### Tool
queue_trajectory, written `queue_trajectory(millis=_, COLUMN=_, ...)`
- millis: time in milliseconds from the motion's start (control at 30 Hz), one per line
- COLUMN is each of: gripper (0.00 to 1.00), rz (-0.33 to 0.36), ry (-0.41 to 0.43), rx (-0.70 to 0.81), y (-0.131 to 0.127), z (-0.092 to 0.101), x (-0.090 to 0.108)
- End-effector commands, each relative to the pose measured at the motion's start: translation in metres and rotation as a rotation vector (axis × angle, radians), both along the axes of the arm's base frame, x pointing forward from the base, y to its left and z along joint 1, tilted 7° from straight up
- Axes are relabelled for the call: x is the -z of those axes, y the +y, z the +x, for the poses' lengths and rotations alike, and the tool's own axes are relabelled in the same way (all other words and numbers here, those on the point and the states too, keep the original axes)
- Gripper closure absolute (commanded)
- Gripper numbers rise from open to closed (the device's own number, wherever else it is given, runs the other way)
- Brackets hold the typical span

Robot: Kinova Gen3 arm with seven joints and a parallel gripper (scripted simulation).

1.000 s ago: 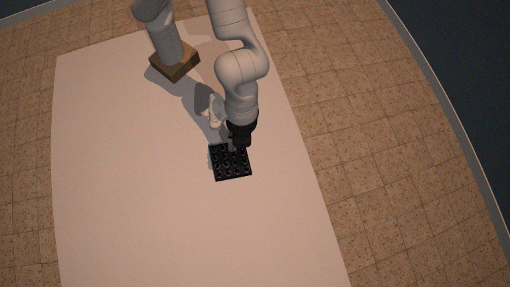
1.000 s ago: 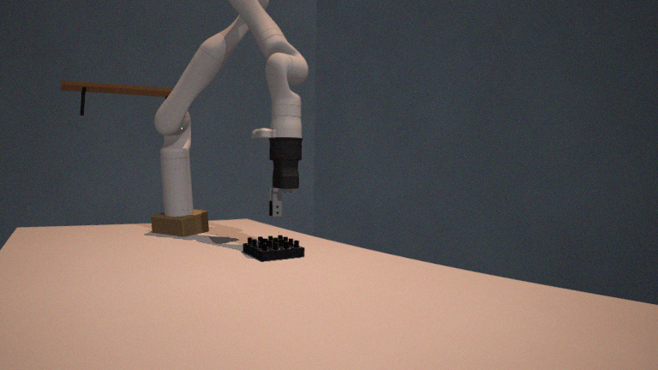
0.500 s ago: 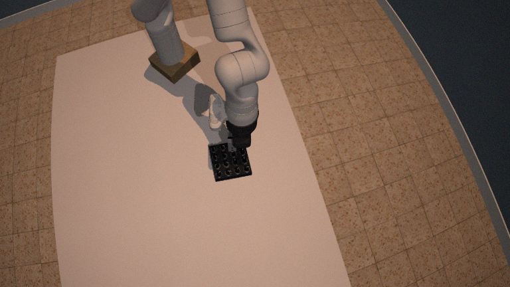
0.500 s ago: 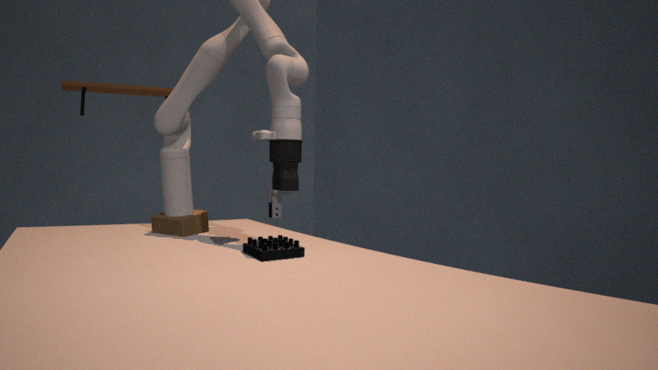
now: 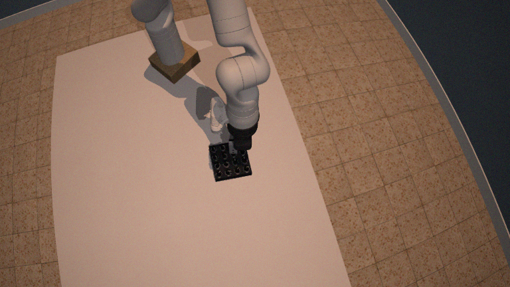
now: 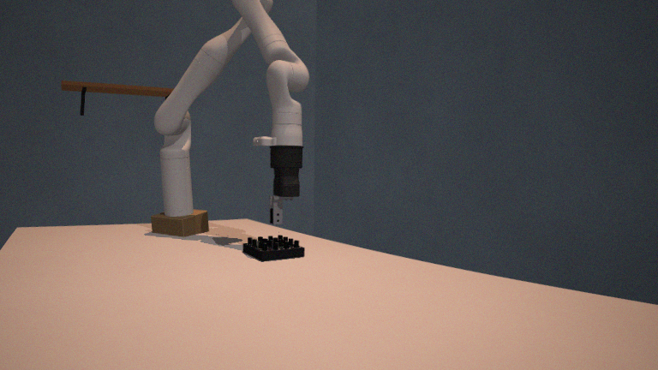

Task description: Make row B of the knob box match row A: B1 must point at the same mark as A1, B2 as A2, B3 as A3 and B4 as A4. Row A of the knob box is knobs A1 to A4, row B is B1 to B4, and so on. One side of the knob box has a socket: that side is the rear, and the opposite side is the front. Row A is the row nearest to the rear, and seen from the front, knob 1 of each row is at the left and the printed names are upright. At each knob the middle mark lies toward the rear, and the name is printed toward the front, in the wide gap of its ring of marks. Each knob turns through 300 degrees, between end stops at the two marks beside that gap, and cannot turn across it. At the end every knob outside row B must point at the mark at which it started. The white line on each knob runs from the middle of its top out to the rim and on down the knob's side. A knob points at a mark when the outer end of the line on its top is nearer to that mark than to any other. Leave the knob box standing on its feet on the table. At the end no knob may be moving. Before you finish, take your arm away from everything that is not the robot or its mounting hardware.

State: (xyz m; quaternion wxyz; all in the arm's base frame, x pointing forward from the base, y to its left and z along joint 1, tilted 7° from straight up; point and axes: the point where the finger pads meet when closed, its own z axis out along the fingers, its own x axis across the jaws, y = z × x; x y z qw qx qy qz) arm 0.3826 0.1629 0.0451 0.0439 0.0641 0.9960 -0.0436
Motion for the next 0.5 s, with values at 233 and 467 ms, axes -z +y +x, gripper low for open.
queue_trajectory(millis=233, gripper=0.54, rz=0.002, ry=0.002, rx=0.001, y=-0.002, z=0.0, x=0.013)
queue_trajectory(millis=467, gripper=0.54, rz=0.002, ry=0.002, rx=0.0, y=-0.002, z=0.0, x=0.021)
